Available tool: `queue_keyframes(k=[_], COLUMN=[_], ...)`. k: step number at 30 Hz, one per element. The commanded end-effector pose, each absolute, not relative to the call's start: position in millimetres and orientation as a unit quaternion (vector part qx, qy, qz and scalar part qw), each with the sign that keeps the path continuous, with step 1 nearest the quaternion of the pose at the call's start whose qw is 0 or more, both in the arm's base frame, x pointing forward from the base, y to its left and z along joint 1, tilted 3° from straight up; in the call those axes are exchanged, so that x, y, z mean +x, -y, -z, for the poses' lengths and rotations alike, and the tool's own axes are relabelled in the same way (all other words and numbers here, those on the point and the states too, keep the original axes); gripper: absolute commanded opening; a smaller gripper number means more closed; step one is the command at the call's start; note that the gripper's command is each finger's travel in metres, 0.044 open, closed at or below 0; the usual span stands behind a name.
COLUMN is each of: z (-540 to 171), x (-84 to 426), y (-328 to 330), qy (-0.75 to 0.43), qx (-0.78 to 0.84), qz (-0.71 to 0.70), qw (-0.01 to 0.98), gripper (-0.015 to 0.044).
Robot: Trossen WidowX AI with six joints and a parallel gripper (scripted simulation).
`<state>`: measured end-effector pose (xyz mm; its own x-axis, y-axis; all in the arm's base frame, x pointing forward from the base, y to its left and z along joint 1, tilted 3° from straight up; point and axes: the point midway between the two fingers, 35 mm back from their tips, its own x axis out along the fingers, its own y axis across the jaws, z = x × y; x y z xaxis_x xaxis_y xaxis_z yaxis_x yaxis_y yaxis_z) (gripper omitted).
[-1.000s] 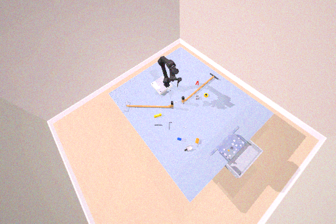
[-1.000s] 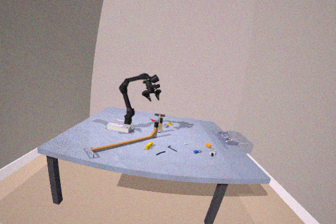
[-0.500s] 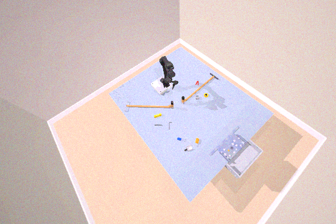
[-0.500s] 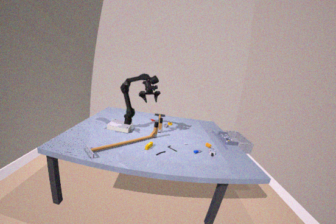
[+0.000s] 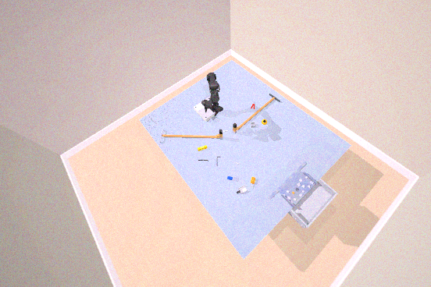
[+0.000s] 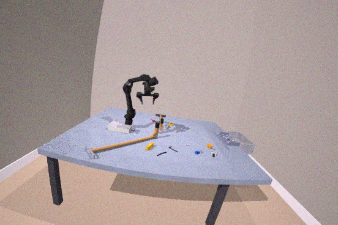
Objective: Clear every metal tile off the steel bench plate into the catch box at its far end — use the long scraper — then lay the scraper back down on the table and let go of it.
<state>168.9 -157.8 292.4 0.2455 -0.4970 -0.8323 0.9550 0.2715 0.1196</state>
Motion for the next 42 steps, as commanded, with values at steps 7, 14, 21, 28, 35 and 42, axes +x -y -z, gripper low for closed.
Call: queue_keyframes(k=[7, 14, 21, 28, 35, 42], z=[-282.8, -277.8, -272.8, -268.0, -263.3, -258.7], x=[146.4, 129.0, 110.6, 91.2, 71.2, 50.7], y=[178.3, 190.5, 200.9, 209.4, 216.1, 220.7], qy=[-0.335, -0.322, -0.308, -0.292, -0.275, -0.257], qx=[0.362, 0.384, 0.405, 0.425, 0.444, 0.462], qz=[0.564, 0.6, 0.634, 0.666, 0.695, 0.721], qw=[0.662, 0.623, 0.582, 0.539, 0.494, 0.448], gripper=[0.044, 0.044, 0.044, 0.044, 0.044, 0.044])
